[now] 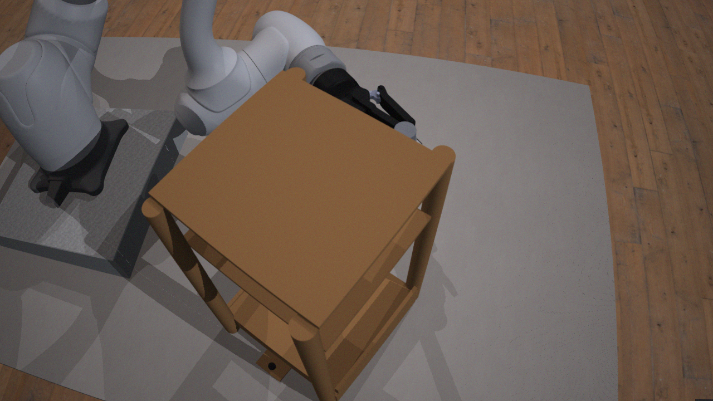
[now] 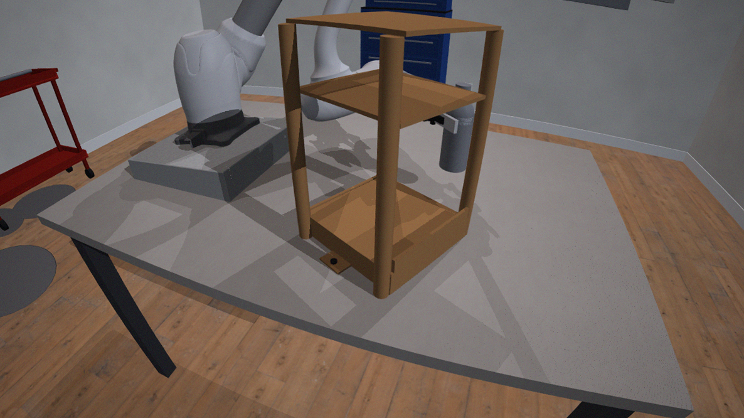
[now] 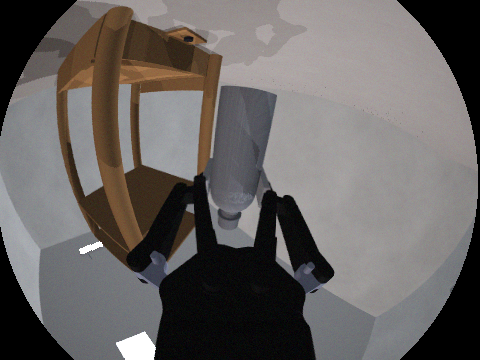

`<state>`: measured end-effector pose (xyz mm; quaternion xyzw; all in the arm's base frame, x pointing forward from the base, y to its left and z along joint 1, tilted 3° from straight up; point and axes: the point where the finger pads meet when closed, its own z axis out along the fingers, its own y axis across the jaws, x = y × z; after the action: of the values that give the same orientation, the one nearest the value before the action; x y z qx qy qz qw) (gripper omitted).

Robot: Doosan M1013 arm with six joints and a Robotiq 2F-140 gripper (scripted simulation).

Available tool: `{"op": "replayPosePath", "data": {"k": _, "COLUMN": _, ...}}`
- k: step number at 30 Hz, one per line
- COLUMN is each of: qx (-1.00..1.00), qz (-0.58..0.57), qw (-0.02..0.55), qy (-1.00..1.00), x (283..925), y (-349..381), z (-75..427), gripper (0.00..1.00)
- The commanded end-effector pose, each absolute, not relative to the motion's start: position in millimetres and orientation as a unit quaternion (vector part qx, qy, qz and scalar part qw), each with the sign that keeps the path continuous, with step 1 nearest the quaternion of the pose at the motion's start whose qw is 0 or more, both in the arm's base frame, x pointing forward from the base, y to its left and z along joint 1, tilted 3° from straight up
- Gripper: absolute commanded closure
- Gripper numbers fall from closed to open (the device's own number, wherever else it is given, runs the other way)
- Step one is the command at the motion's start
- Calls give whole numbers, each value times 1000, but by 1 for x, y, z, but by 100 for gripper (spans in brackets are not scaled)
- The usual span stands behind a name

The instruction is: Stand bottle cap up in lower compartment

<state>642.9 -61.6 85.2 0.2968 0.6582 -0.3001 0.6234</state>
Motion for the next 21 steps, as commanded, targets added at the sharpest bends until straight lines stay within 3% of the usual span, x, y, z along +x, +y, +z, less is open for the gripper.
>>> {"op": "replayPosePath", "data": {"k": 1, "qx": 306, "qz": -311, "qw": 618, "qy": 654, "x": 643, "y": -61, "z": 85, "gripper": 100}}
{"op": "replayPosePath", "data": {"k": 21, "qx": 362, "qz": -370, "qw": 588, "qy": 622, "x": 643, "y": -62, "z": 85, "gripper": 100}}
